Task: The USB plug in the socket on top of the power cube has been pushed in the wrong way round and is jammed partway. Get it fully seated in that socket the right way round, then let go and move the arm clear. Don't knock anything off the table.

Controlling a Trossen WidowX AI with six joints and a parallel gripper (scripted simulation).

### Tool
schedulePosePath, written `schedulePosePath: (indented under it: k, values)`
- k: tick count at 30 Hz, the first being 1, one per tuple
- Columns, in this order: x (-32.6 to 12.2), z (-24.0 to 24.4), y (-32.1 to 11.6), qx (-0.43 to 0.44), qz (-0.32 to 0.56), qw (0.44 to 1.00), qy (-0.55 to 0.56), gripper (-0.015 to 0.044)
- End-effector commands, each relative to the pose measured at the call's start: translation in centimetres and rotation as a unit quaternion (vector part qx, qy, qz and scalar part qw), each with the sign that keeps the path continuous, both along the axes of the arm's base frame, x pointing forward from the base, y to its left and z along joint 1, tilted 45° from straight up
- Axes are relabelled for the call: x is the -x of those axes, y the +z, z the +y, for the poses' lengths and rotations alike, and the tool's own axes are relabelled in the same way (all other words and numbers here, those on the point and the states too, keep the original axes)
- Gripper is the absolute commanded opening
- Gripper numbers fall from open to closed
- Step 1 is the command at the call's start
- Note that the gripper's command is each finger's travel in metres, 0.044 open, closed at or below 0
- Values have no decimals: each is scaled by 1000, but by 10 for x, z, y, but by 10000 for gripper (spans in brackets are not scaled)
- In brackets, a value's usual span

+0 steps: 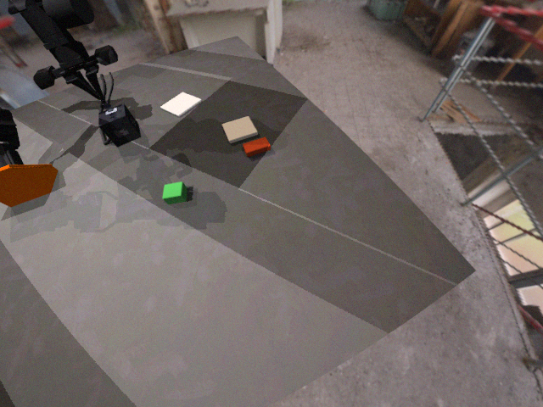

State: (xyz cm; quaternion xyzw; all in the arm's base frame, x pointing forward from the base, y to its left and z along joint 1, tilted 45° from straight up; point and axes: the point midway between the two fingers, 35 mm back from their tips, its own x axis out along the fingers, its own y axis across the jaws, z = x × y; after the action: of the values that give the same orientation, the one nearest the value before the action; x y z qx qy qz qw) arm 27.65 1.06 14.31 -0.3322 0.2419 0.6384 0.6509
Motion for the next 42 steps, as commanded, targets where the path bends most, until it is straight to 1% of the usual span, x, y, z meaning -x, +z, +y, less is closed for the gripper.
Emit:
schedulePosePath:
  k: [1, 42]
  values:
    - [0, 0, -1, 1, 1, 1000, -1, 0]
    - [0, 4, -4, 1, 1, 1000, -1, 0]
